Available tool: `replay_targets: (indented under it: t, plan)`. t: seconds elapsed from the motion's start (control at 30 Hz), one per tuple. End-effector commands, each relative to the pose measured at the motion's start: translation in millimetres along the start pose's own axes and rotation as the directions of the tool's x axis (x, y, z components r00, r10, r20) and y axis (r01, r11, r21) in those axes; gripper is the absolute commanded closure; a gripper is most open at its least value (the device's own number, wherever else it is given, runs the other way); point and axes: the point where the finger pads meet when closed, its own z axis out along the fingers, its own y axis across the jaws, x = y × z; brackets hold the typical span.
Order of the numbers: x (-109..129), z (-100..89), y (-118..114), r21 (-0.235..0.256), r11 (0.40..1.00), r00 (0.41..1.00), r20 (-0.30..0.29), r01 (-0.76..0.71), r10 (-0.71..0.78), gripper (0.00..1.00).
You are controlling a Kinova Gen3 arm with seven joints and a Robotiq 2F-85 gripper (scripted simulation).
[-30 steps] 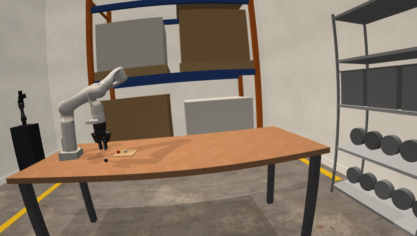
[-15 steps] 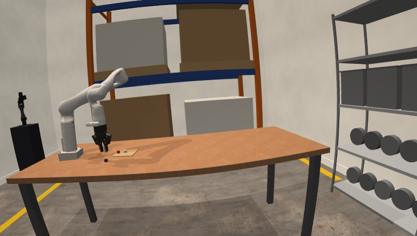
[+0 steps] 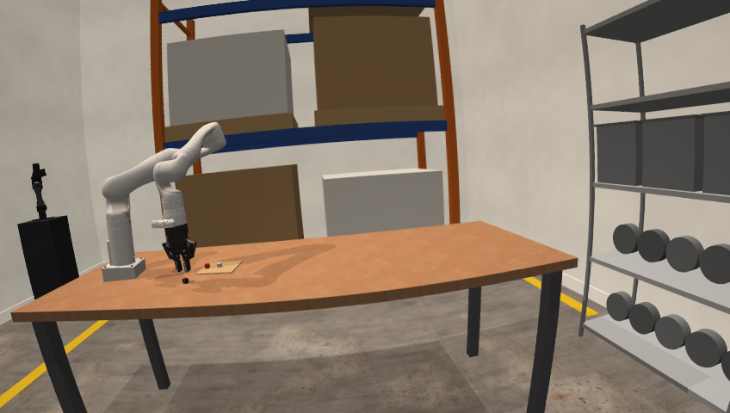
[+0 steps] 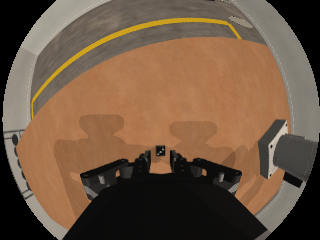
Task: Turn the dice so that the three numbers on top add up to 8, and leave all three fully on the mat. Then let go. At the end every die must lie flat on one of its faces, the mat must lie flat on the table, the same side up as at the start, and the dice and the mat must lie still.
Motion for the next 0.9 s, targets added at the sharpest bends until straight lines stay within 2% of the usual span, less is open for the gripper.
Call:
replay_targets:
  t: [0.0,0.43,0.87]
  plan:
    - [1.9,4.2,1.4,-0.005,1.0,1.0,-0.003,-0.003,0.003,0.69]
    - [2.1,14.5,0.9,-0.005,1.0,1.0,-0.003,-0.003,0.003,0.69]
    - [2.1,16.3,0.9,-0.005,1.0,1.0,-0.003,-0.003,0.003,0.69]
